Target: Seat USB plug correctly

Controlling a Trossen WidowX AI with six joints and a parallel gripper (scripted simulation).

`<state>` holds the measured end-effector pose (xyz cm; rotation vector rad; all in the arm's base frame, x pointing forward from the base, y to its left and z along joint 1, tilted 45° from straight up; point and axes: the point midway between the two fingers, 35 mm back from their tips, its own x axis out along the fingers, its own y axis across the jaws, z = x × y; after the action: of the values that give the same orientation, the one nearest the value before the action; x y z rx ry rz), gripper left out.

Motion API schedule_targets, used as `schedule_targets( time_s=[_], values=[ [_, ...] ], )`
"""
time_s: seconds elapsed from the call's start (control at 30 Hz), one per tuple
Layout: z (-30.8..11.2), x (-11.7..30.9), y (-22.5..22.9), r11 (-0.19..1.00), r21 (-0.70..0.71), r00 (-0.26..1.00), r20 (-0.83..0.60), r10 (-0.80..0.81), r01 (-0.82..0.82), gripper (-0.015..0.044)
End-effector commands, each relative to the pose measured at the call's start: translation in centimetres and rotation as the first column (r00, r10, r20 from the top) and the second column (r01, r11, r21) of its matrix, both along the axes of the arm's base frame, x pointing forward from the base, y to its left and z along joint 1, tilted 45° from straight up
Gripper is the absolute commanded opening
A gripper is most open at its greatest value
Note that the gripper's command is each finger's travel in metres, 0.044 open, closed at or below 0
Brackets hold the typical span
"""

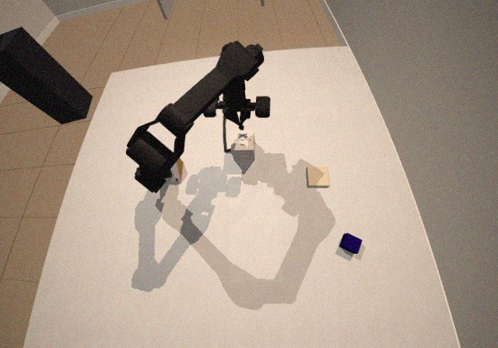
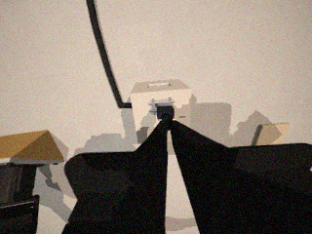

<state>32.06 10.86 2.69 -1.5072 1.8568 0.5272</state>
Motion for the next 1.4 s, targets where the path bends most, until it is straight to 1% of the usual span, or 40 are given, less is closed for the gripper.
schedule_targets(
  time_s=[0.0, 1.37],
  values=[
    [-0.05, -0.07, -0.02, 1.000, 0.000, 1.000, -0.006, 0.003, -0.003, 0.0000],
    [-0.16, -0.09, -0.50, 1.000, -0.010, 1.000, -0.018, 0.014, -0.014, 0.0000]
  ],
)
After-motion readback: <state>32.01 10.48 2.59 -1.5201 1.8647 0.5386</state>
